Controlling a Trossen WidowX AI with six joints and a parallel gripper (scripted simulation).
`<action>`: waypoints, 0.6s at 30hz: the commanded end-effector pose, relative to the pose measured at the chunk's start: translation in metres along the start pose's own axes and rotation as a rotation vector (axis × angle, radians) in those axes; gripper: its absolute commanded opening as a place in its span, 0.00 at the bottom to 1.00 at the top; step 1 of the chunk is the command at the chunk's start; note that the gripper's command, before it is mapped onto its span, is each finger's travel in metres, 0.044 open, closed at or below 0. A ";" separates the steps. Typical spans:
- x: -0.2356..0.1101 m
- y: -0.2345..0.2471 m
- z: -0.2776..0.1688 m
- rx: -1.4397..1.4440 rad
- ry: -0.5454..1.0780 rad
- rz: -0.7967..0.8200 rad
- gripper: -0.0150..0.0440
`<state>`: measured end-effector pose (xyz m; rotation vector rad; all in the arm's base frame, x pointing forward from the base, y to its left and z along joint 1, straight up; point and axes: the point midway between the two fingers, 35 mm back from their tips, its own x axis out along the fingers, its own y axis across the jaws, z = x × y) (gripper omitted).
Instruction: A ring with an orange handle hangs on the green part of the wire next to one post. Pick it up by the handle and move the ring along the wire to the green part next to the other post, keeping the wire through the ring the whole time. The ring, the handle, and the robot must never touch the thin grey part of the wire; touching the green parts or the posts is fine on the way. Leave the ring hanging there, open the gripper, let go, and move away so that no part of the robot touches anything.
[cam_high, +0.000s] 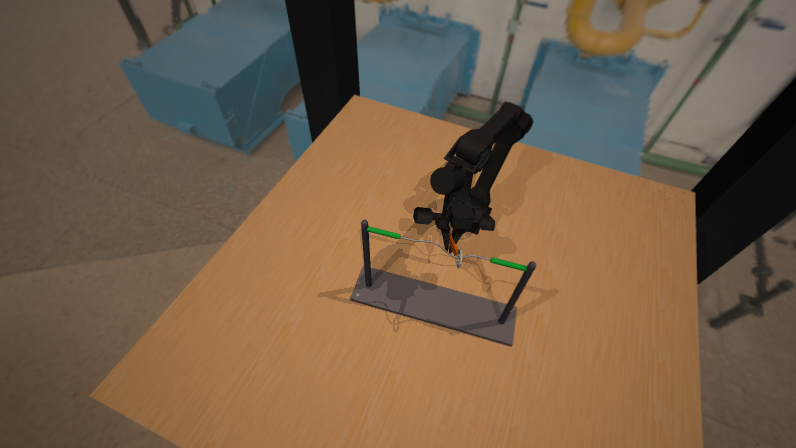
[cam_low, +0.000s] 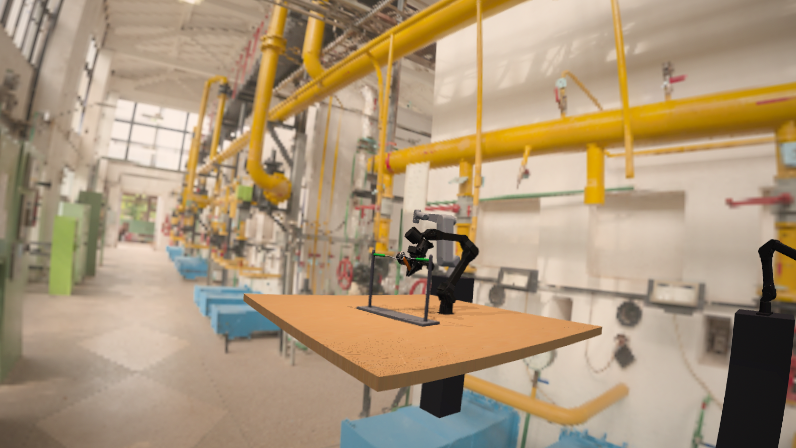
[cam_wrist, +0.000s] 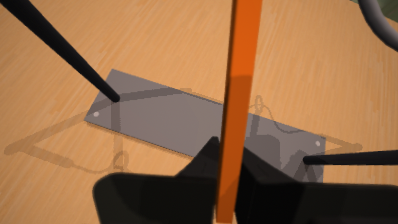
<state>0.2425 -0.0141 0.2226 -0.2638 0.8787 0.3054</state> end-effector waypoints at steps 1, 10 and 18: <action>0.000 -0.009 0.001 -0.108 -0.009 0.018 0.00; 0.000 -0.026 0.004 -0.332 -0.013 0.050 0.00; 0.000 -0.025 0.001 -0.389 -0.016 0.057 0.00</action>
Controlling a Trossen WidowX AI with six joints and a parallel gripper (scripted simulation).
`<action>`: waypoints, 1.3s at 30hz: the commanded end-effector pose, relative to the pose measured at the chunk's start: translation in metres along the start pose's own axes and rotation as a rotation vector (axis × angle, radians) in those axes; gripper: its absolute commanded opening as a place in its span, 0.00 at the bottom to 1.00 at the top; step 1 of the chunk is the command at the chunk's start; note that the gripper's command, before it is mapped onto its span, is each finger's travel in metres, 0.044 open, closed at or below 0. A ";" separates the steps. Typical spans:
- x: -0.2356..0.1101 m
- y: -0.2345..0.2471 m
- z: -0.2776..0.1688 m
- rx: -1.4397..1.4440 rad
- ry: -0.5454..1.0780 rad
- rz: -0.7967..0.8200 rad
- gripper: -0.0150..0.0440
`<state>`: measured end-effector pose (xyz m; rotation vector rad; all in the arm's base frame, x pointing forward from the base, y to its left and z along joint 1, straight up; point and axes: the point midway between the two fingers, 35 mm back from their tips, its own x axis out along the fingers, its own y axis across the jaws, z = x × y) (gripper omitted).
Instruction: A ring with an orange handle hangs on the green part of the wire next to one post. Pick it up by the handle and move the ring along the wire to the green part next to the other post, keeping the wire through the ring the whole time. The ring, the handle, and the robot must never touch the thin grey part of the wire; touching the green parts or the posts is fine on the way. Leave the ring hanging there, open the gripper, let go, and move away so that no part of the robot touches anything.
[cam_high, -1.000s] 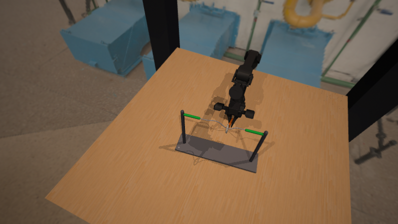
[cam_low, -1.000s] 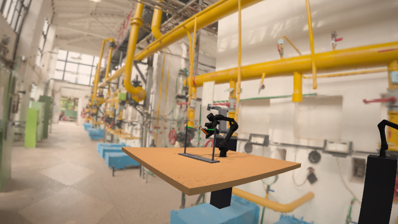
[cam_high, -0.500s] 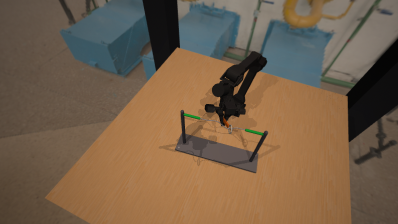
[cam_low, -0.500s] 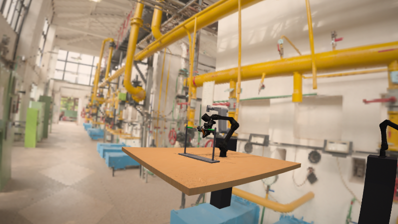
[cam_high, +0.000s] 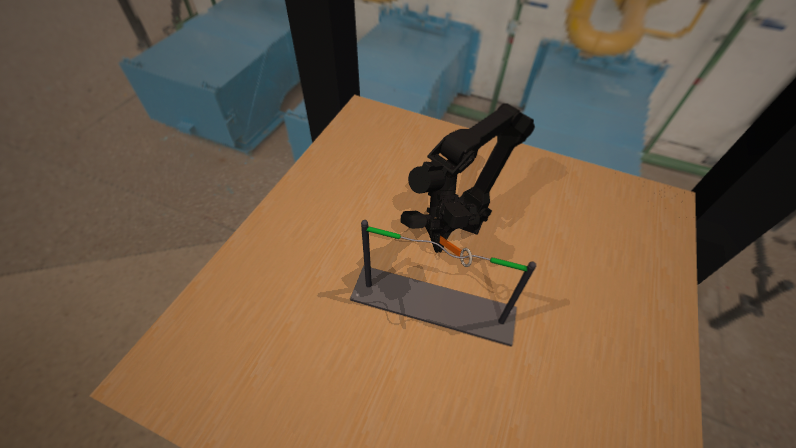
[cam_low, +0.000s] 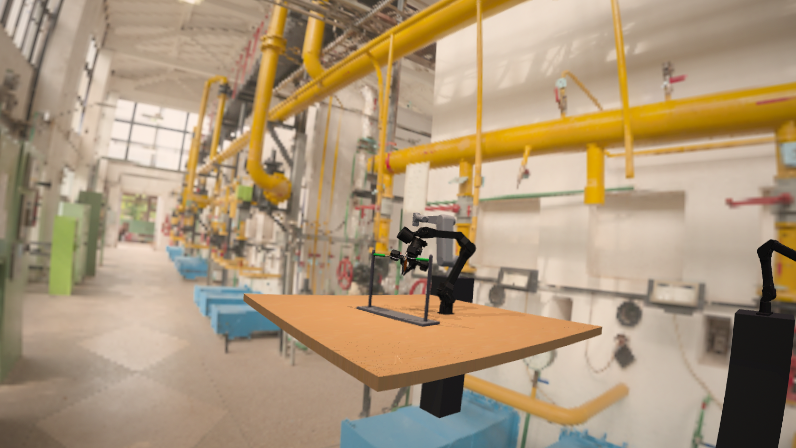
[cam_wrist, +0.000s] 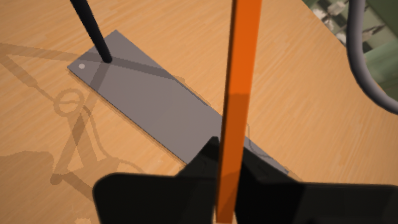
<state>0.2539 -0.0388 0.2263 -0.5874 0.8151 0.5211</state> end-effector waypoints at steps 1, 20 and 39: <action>0.000 0.003 0.000 -0.011 -0.006 0.003 0.00; 0.021 0.045 0.005 0.231 -0.176 -0.075 0.00; 0.054 0.081 0.030 0.475 -0.404 -0.209 0.00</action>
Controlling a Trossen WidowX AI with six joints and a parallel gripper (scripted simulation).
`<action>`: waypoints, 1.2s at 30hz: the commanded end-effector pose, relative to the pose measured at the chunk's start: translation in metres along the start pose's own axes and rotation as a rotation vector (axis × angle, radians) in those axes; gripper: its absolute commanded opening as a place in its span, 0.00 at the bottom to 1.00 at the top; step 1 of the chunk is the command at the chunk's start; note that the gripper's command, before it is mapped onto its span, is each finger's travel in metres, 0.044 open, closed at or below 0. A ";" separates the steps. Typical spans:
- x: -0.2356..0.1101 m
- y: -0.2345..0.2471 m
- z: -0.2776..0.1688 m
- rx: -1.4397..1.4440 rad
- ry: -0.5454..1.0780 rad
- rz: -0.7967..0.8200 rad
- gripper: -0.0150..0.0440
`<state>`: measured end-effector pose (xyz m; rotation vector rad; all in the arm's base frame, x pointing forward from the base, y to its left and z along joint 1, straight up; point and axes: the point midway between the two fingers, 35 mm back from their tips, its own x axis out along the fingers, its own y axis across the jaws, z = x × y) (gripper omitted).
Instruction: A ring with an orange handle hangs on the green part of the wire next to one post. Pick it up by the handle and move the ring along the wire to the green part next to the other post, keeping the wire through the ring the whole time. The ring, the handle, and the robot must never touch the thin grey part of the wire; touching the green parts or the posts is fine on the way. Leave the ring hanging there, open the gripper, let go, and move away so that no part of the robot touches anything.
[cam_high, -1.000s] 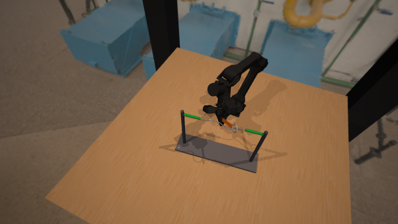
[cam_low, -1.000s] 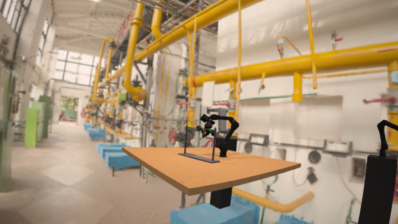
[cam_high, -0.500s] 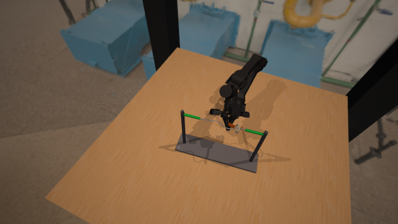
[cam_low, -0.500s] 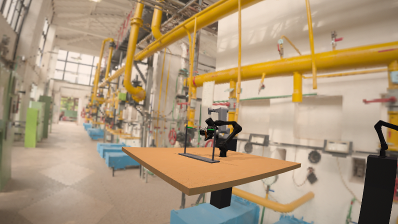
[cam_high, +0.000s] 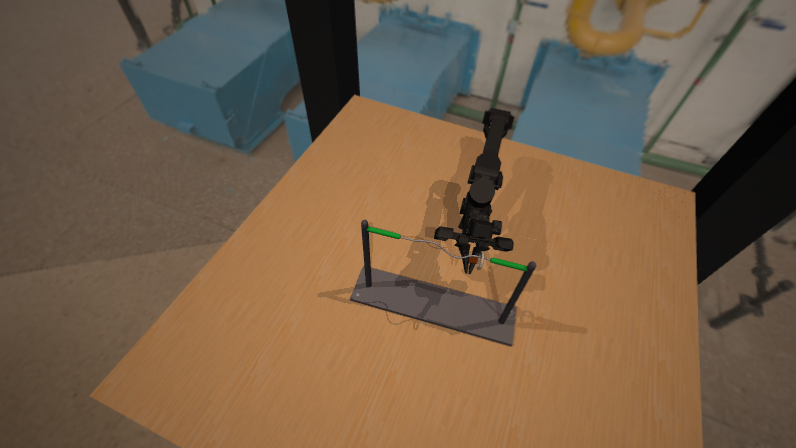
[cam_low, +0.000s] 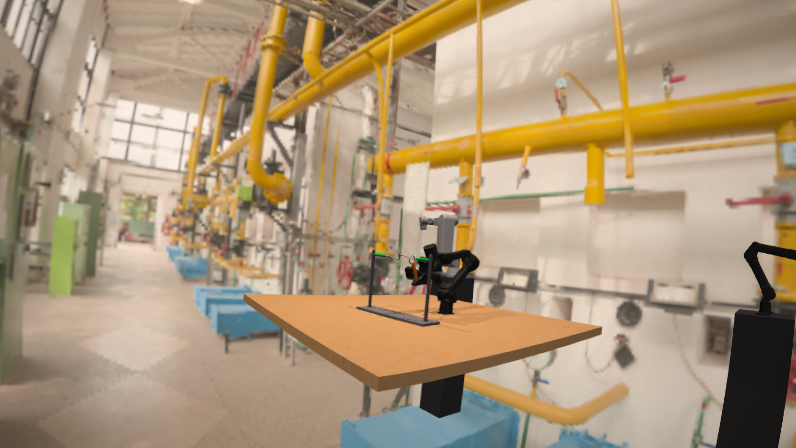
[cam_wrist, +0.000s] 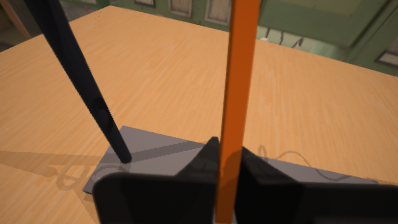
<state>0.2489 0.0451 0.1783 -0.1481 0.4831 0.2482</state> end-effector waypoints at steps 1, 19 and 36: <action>0.002 0.007 0.001 0.044 -0.034 -0.019 0.00; 0.006 0.041 0.005 0.142 -0.088 -0.045 0.00; 0.009 0.055 0.005 0.144 -0.090 -0.040 0.00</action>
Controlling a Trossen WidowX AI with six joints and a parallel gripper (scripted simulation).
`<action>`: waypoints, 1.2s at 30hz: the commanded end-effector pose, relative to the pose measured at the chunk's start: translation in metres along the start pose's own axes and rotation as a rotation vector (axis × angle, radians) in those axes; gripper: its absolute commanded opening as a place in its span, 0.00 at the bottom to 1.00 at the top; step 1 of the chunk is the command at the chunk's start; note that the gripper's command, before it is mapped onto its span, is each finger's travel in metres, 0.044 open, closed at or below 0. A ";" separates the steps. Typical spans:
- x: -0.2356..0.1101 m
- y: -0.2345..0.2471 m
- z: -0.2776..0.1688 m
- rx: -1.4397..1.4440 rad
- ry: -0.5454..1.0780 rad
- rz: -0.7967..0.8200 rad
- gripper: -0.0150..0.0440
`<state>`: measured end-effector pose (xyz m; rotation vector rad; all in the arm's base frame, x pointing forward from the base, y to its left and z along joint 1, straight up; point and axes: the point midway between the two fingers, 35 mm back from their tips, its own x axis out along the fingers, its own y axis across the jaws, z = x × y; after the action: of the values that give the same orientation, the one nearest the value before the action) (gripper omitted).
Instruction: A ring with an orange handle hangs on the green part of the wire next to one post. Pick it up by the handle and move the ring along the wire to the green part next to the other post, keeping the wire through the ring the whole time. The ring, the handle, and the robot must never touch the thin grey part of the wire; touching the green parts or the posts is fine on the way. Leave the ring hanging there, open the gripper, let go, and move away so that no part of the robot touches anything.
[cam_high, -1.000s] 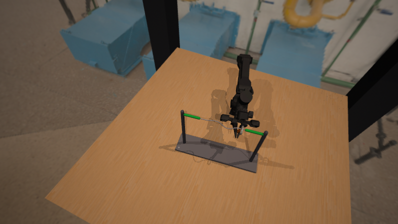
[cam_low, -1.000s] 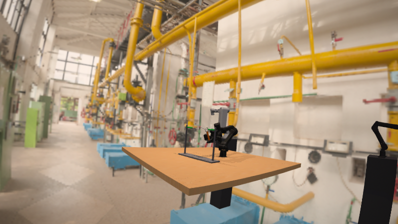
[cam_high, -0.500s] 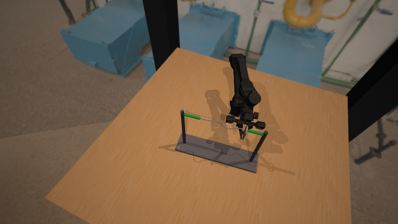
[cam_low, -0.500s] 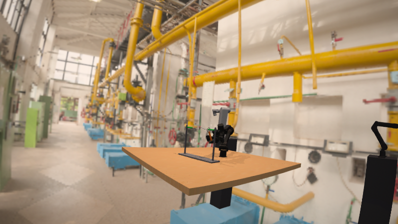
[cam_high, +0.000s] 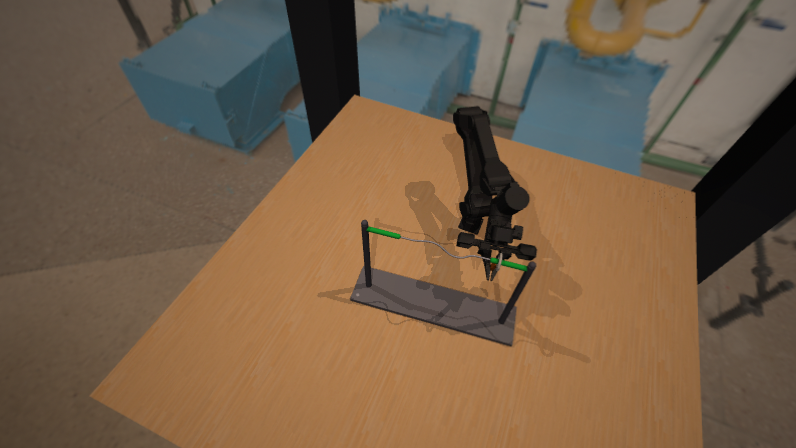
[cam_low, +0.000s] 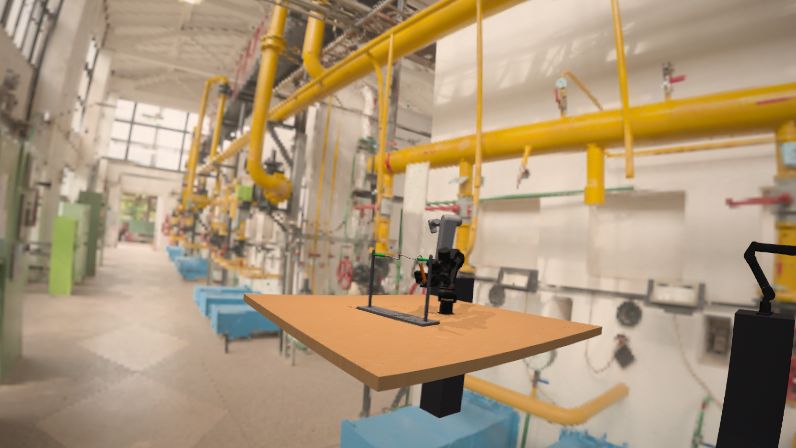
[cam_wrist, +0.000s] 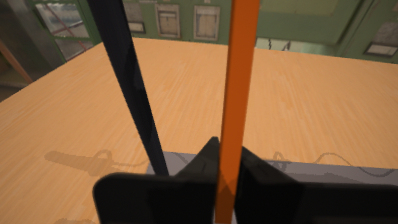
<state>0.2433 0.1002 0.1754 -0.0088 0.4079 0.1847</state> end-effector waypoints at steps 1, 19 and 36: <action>0.001 0.000 -0.002 0.004 -0.001 -0.005 0.00; 0.004 0.000 -0.008 0.004 -0.001 -0.004 0.00; -0.001 0.002 -0.007 0.002 0.001 -0.001 0.53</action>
<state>0.2414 0.1019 0.1671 -0.0116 0.4107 0.1876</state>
